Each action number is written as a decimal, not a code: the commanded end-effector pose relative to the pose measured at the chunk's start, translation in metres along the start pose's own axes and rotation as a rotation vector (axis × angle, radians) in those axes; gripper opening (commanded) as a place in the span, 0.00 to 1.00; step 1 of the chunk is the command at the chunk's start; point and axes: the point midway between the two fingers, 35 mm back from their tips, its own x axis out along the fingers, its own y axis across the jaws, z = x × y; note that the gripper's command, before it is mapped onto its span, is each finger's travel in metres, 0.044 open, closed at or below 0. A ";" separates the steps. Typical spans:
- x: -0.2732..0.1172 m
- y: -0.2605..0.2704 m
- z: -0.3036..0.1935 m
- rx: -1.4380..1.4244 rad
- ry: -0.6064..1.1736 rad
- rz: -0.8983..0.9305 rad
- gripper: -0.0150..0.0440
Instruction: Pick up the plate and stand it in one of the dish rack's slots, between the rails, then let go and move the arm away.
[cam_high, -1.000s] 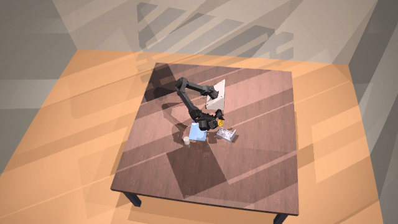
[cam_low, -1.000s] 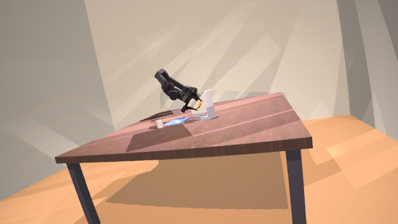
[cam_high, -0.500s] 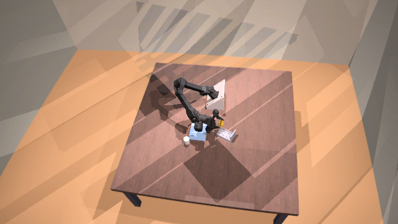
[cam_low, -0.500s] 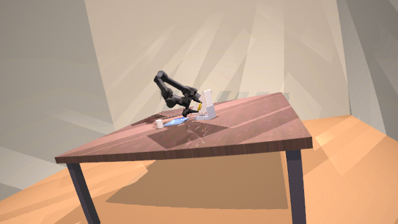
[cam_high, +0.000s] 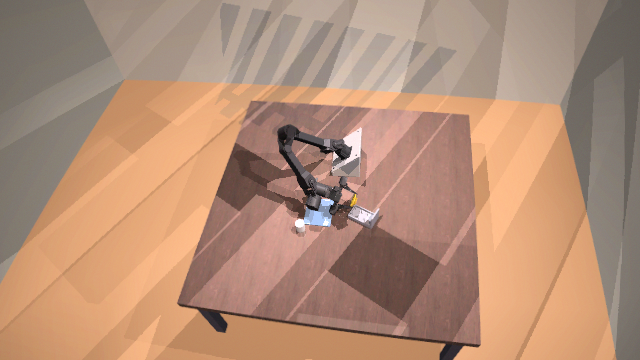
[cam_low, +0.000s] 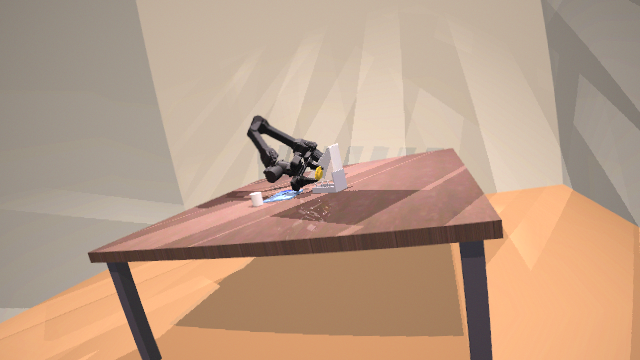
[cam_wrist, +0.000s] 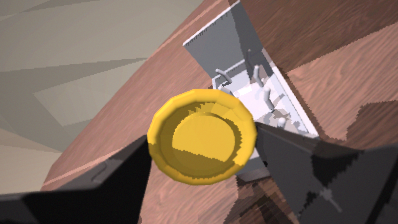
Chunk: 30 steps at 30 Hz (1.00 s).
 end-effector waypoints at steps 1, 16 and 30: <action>-0.004 -0.001 -0.002 -0.103 -0.079 -0.024 0.25; -0.019 -0.007 -0.010 -0.457 -0.284 -0.183 0.25; -0.025 -0.008 -0.013 -0.566 -0.330 -0.251 0.25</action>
